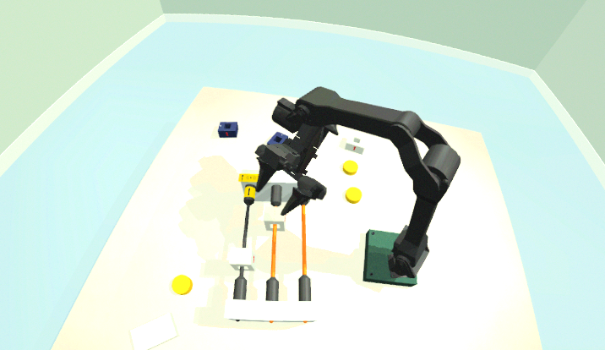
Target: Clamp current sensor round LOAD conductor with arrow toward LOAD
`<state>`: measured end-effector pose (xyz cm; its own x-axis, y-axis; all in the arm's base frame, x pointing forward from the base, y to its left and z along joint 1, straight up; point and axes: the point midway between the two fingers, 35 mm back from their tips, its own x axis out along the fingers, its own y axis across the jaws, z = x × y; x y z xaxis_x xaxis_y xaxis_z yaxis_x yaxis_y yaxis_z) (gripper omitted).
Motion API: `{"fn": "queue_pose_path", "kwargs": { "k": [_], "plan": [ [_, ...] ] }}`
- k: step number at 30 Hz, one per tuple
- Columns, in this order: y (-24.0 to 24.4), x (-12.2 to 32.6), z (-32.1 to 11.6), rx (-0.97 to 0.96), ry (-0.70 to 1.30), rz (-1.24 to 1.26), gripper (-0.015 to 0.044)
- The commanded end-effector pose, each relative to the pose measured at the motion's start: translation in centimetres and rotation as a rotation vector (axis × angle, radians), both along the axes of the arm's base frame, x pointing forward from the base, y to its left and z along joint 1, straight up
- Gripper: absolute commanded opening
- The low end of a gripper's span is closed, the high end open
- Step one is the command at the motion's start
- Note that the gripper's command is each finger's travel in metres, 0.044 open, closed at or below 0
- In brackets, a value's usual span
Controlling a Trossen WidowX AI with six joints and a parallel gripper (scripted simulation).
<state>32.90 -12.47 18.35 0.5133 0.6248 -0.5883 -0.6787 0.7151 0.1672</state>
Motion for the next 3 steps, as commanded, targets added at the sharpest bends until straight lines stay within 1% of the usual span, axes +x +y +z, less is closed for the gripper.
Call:
{"fn": "queue_pose_path", "kwargs": {
  "k": [1, 2, 3],
  "plan": [
    [1.1, 0.4, -0.4, 0.032, 0.145, -0.070, 0.0440],
    [1.6, 0.6, -0.6, 0.046, 0.216, -0.112, 0.0440],
    [0.4, 0.2, -0.3, 0.021, 0.082, -0.043, 0.0440]
  ]
}}
